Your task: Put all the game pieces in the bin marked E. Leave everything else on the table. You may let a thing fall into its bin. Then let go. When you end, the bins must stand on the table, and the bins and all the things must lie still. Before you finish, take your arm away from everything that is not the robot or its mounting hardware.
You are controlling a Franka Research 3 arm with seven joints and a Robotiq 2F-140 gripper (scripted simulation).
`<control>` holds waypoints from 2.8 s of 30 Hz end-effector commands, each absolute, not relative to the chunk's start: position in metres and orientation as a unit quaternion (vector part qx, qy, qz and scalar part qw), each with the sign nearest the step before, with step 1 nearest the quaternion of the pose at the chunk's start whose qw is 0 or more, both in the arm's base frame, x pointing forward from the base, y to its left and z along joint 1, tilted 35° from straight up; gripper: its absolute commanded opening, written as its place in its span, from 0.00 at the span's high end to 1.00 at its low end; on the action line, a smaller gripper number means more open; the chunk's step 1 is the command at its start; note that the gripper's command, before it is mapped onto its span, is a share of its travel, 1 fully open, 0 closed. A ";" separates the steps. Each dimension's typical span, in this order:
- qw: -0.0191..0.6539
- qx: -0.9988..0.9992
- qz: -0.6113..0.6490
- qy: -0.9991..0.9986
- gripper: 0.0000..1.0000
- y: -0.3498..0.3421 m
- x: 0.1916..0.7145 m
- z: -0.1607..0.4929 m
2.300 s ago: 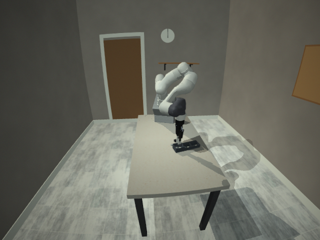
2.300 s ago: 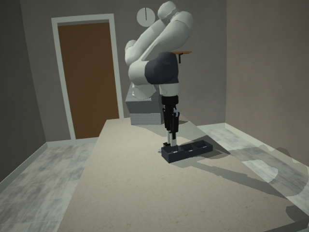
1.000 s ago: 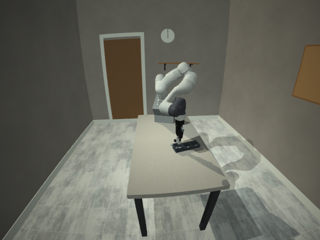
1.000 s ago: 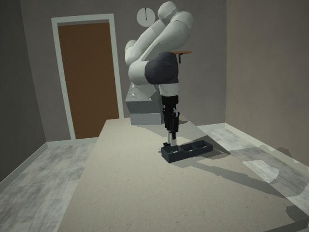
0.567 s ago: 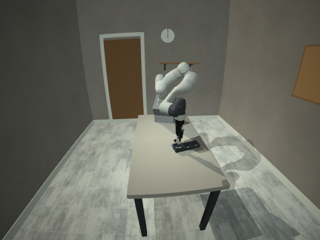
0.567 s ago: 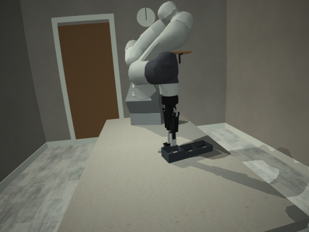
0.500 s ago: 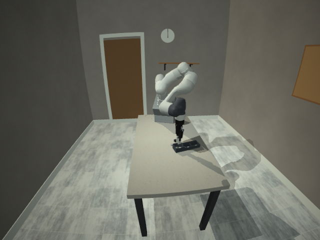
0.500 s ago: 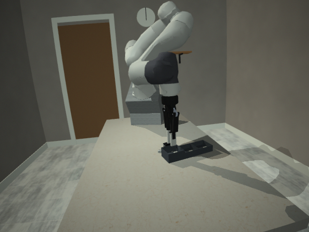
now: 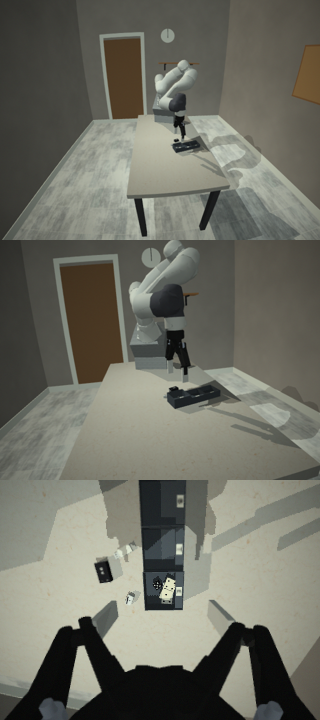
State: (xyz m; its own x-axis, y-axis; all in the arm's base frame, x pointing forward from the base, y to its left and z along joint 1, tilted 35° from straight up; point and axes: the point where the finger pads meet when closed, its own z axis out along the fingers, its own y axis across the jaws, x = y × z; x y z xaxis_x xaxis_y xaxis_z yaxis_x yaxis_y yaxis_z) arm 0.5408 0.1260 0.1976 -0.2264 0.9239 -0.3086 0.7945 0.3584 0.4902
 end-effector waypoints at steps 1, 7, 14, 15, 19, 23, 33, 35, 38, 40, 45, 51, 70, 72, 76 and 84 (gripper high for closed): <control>0.274 0.563 0.114 0.771 0.00 0.128 0.528 0.207; 0.274 0.563 0.114 0.771 0.00 0.132 0.515 0.227; 0.274 0.563 0.114 0.771 0.00 0.134 0.504 0.243; 0.274 0.563 0.114 0.771 0.00 0.135 0.502 0.246; 0.274 0.563 0.114 0.771 0.00 0.137 0.493 0.260; 0.274 0.563 0.114 0.771 0.00 0.137 0.491 0.262; 0.274 0.563 0.114 0.771 0.00 0.137 0.491 0.262; 0.274 0.563 0.114 0.771 0.00 0.137 0.491 0.262; 0.274 0.563 0.114 0.771 0.00 0.137 0.491 0.262; 0.274 0.563 0.114 0.771 0.00 0.137 0.491 0.262; 0.274 0.563 0.114 0.771 0.00 0.137 0.491 0.262; 0.274 0.563 0.114 0.771 0.00 0.137 0.491 0.262; 0.274 0.563 0.114 0.771 0.00 0.137 0.491 0.262; 0.274 0.563 0.114 0.771 0.00 0.137 0.491 0.262; 0.274 0.563 0.114 0.771 0.00 0.137 0.491 0.262; 0.274 0.563 0.114 0.771 0.00 0.137 0.491 0.262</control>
State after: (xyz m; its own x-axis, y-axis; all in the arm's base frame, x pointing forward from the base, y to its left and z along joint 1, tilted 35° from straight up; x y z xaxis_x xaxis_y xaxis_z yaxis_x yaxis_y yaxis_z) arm 0.4917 0.1375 0.2608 -0.2200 0.9297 -0.2952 0.8050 0.3440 0.4834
